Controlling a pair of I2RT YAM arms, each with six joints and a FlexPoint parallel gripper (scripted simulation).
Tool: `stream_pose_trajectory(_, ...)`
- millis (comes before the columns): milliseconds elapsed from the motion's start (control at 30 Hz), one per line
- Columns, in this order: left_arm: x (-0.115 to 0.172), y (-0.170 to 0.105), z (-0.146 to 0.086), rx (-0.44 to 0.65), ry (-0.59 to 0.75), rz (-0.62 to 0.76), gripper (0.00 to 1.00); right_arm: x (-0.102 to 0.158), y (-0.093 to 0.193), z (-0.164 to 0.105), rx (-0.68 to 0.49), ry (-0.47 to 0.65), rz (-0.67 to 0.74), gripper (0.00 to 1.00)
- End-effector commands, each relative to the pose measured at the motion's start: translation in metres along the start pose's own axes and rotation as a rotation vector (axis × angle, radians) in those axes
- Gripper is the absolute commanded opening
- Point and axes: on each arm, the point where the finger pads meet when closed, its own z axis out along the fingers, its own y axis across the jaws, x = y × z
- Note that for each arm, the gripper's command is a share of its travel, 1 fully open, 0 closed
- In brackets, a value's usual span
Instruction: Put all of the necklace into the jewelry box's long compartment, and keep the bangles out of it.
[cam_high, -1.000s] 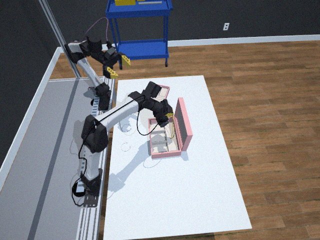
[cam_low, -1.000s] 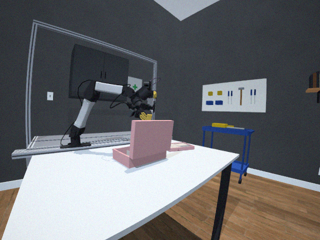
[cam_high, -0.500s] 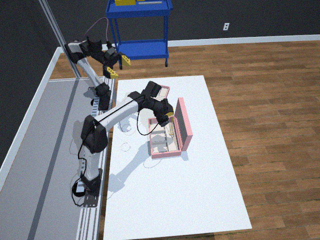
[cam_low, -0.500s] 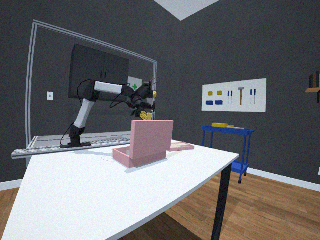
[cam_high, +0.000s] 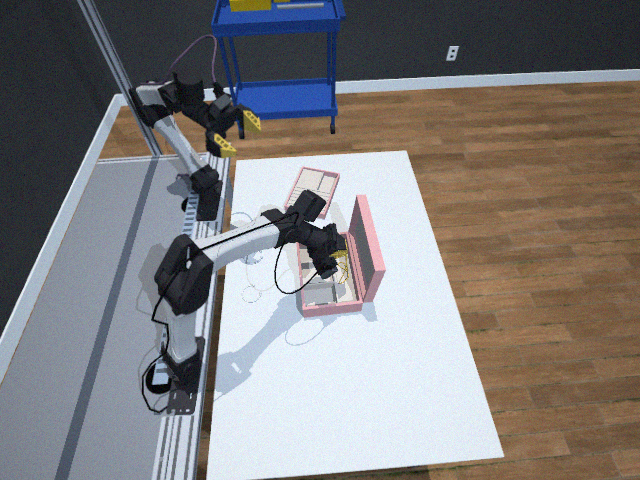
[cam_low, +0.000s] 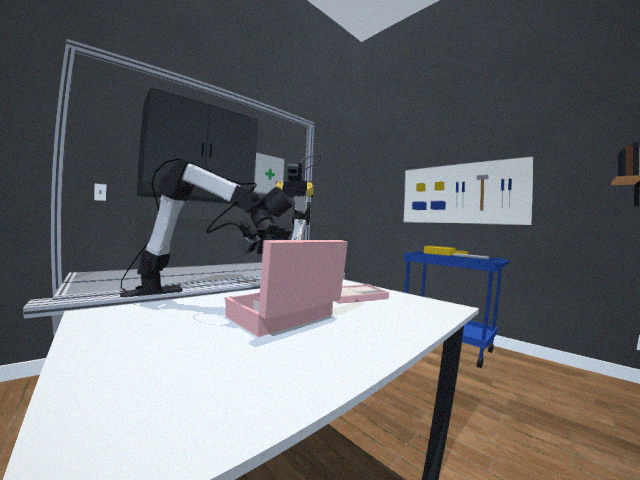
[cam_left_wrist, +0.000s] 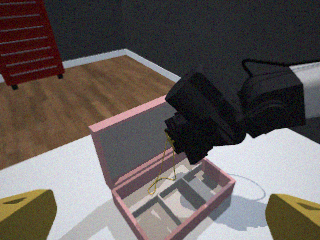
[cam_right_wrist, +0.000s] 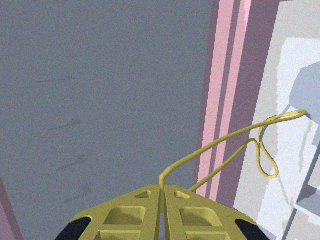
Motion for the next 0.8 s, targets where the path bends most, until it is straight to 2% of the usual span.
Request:
stream_pose_trajectory(0,-0.016,0.005,-0.007,-0.015,-0.042,-0.016,1.0,-0.003,0.012,-0.001,-0.086,0.066,0.034,0.0)
stream_pose_trajectory(267,-0.016,0.005,-0.007,-0.015,-0.042,-0.016,1.0,-0.023,-0.015,0.025,-0.087,0.064,0.032,0.0)
stream_pose_trajectory(467,-0.016,0.005,-0.007,-0.015,-0.042,-0.016,1.0,-0.038,-0.055,0.059,-0.051,0.05,0.011,0.0)
stream_pose_trajectory(767,-0.016,0.005,-0.007,-0.015,-0.042,-0.016,1.0,-0.046,-0.063,0.067,-0.058,0.054,0.014,0.0)
